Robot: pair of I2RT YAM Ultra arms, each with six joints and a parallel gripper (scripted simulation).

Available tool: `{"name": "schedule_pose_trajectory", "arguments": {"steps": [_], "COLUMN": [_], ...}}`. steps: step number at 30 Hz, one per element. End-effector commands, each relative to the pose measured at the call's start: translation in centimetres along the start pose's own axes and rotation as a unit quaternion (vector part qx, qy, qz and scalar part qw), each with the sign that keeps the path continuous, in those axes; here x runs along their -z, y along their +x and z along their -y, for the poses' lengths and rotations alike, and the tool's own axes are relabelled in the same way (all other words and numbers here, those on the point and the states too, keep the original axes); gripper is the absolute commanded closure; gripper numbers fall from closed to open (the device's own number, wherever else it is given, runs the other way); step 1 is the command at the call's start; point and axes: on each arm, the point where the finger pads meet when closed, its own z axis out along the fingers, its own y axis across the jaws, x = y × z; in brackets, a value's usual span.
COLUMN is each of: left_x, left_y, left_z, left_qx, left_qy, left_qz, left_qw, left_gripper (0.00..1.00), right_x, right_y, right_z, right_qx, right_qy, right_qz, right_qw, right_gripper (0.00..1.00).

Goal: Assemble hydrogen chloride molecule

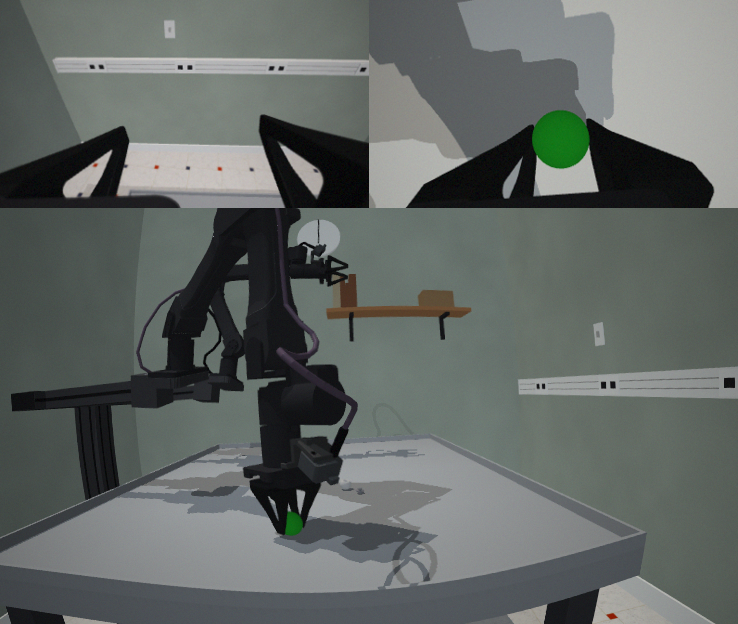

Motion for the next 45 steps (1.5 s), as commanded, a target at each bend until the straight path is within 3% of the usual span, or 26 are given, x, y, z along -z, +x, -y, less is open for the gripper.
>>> {"name": "schedule_pose_trajectory", "arguments": {"steps": [1, 25, 26, 45], "left_x": [0.9, 0.9, 0.9, 0.9], "left_y": [-0.6, -0.6, -0.6, -0.6], "left_z": [0.3, 0.3, 0.3, 0.3], "left_qx": [-0.004, -0.004, -0.004, -0.004], "left_qy": [0.009, 0.009, 0.009, 0.009], "left_qz": [0.004, 0.004, 0.004, 0.004], "left_qw": [1.0, 1.0, 1.0, 1.0], "left_gripper": [0.0, 0.0, 0.0, 0.0], "right_x": [0.8, 0.4, 0.4, 0.5], "right_y": [-0.6, 2.2, 2.1, 2.2], "right_z": [0.0, 0.1, 0.1, 0.1], "right_qx": [0.003, 0.003, 0.0, 0.0], "right_qy": [-0.003, 0.0, -0.002, -0.003], "right_qz": [0.02, 0.016, 0.016, 0.014], "right_qw": [1.0, 1.0, 1.0, 1.0], "right_gripper": [0.61, 0.61, 0.48, 0.48]}}
